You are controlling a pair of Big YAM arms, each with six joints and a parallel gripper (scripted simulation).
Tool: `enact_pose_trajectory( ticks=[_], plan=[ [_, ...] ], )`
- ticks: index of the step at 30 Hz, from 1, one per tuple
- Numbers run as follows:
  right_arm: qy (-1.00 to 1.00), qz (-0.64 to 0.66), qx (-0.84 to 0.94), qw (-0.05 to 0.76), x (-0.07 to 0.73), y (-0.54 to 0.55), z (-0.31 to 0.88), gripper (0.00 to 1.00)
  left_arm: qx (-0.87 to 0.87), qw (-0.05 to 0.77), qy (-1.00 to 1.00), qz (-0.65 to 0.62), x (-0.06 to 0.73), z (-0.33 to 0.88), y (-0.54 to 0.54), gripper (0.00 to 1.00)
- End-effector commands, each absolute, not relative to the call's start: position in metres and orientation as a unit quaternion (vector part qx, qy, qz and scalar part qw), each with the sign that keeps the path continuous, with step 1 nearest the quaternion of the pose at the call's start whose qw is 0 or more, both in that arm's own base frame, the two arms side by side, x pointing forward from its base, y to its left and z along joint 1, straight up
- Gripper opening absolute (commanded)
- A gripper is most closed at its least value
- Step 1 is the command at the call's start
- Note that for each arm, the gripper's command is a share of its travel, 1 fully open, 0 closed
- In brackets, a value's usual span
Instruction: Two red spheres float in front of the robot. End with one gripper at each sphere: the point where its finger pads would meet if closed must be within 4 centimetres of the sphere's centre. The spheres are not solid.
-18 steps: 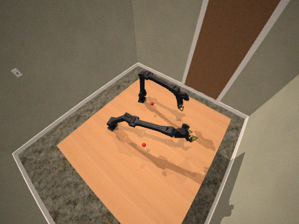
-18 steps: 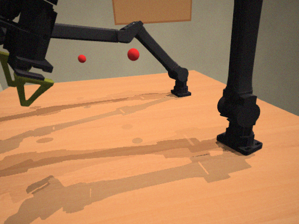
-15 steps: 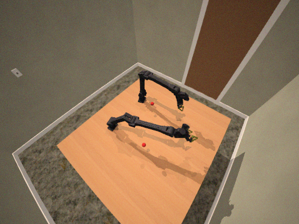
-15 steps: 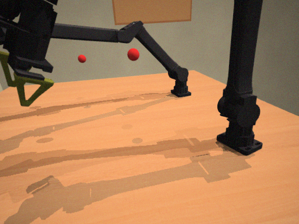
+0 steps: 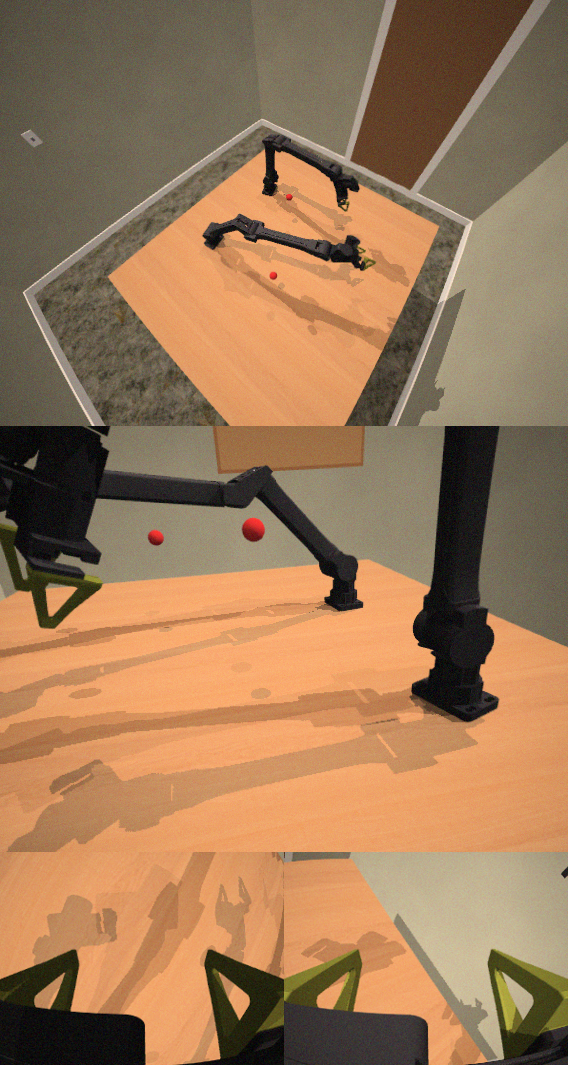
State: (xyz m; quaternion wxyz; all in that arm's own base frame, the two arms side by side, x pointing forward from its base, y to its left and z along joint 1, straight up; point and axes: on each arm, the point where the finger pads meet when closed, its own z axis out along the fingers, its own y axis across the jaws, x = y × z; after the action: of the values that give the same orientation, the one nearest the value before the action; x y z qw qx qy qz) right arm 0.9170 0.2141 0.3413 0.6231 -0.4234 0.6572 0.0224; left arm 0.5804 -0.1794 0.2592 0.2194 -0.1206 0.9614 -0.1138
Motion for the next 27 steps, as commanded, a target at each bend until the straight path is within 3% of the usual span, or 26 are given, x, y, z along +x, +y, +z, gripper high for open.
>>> enact_pose_trajectory(
  ticks=[1,16,27],
  plan=[
    [0.652,0.020,-0.422,0.629,0.915,0.213,0.355,1.00,-0.120,0.226,0.960,-0.117,0.581,0.266,-0.180,1.00],
    [0.780,0.043,-0.340,0.524,0.884,0.142,0.321,1.00,-0.017,0.272,0.953,-0.133,0.513,0.297,-0.219,1.00],
    [0.957,0.047,-0.122,0.259,0.735,0.007,0.262,1.00,0.188,0.369,0.895,-0.167,0.364,0.322,-0.260,1.00]
  ],
)
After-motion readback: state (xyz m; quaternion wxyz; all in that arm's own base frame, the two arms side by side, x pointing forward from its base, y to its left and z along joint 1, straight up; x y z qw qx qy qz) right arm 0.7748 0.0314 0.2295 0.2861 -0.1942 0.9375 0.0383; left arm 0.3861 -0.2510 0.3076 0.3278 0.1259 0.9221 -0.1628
